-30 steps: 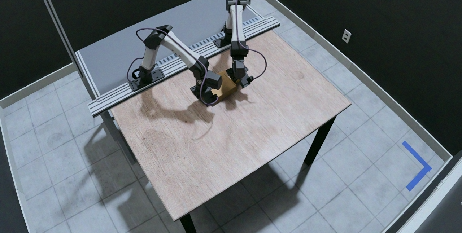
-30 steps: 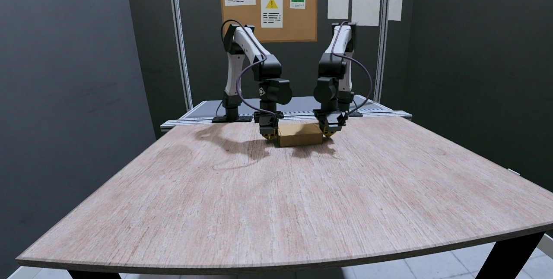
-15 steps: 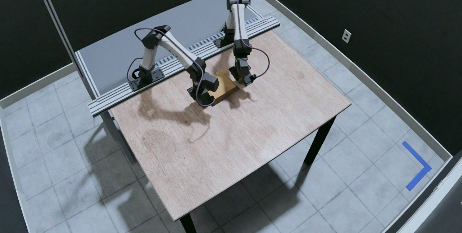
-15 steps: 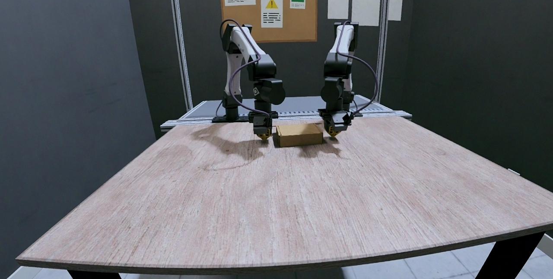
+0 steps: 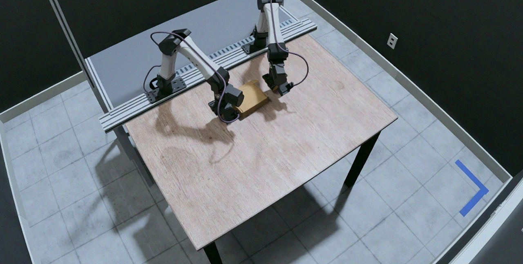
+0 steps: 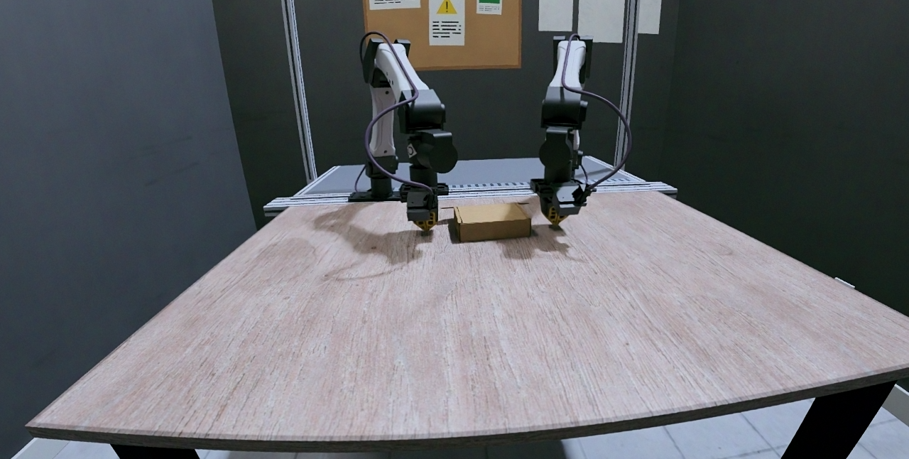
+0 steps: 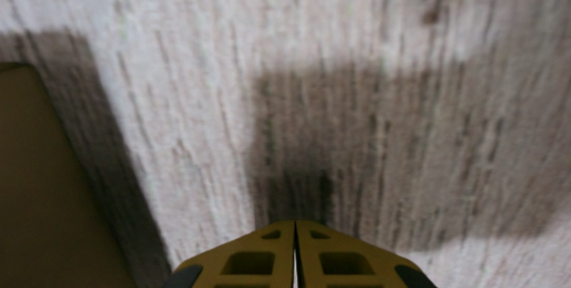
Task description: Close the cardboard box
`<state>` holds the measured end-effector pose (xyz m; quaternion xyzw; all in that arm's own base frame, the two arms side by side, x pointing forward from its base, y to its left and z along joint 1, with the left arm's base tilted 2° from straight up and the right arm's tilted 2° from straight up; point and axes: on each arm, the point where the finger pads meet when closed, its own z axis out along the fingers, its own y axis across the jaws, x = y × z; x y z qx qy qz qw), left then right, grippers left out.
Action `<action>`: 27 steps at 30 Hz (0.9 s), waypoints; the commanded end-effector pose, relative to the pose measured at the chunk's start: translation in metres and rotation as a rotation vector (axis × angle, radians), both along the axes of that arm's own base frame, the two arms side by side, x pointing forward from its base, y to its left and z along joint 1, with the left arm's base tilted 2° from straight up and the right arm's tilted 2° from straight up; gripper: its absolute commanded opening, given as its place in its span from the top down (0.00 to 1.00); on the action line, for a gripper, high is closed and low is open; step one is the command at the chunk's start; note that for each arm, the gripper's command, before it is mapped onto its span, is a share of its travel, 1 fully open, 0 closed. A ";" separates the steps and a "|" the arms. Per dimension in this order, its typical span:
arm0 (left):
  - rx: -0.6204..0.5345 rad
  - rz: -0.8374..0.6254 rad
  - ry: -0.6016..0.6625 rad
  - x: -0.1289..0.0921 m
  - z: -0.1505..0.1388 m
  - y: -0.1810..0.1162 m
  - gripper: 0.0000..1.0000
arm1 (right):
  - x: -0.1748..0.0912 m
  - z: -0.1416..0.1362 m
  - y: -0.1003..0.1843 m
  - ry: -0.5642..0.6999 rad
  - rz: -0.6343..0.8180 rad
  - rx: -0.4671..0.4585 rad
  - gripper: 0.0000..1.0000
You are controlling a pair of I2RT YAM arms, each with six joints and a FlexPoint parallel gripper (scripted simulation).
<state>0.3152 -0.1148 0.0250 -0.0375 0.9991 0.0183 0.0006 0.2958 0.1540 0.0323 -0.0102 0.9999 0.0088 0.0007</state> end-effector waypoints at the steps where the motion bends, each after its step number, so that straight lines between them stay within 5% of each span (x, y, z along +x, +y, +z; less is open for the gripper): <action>1: -0.017 -0.016 -0.043 0.004 0.010 0.000 1.00 | 0.005 0.009 -0.003 -0.039 0.004 0.025 1.00; 25: -0.022 -0.021 -0.053 0.003 0.071 -0.003 1.00 | 0.005 0.005 -0.007 -0.023 0.004 0.012 1.00; 27: -0.022 -0.020 -0.053 0.003 0.071 -0.003 1.00 | 0.009 0.025 -0.005 -0.055 0.009 0.031 1.00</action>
